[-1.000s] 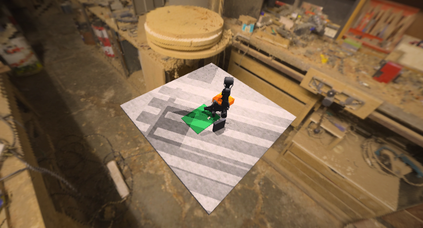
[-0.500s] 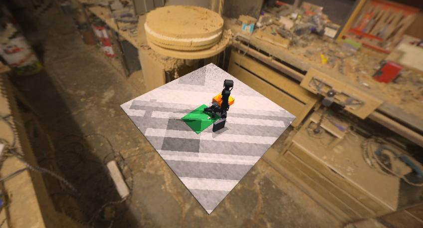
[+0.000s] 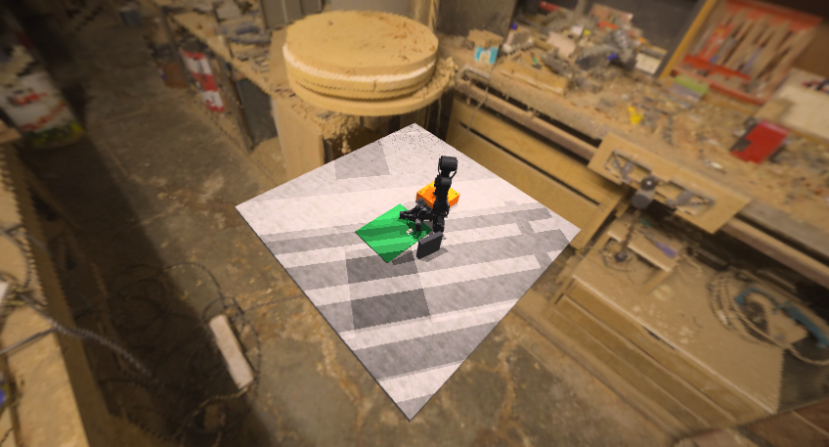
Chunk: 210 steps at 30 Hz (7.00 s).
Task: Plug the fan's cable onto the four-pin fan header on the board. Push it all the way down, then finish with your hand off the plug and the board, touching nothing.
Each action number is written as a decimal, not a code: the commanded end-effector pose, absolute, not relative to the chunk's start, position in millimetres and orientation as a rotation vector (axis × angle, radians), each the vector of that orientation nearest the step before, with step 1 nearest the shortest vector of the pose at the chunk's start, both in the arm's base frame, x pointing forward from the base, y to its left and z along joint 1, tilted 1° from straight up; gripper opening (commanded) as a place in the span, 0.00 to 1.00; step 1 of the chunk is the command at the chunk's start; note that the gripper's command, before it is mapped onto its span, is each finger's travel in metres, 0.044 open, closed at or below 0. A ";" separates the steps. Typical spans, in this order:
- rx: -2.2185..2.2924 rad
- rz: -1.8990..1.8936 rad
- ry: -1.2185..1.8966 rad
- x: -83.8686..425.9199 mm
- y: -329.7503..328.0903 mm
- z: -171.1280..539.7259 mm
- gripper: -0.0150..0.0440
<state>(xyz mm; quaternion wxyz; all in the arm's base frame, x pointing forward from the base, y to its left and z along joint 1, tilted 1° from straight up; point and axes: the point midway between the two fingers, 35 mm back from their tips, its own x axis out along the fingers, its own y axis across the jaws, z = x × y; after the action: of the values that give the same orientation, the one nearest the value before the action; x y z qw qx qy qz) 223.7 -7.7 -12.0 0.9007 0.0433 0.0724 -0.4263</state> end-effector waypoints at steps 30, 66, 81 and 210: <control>0.087 -0.882 0.151 223.3 -8.0 -12.0 0.25; 0.090 -0.918 0.233 229.2 -9.8 -16.7 0.76; 0.119 -1.003 0.509 244.9 -16.7 -24.9 1.00; 0.641 -0.653 1.427 250.2 -37.9 5.2 1.00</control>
<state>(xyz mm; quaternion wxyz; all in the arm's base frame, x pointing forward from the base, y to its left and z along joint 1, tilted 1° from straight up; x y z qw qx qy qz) 252.3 -39.0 11.7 0.6639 0.2837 0.6276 -0.2914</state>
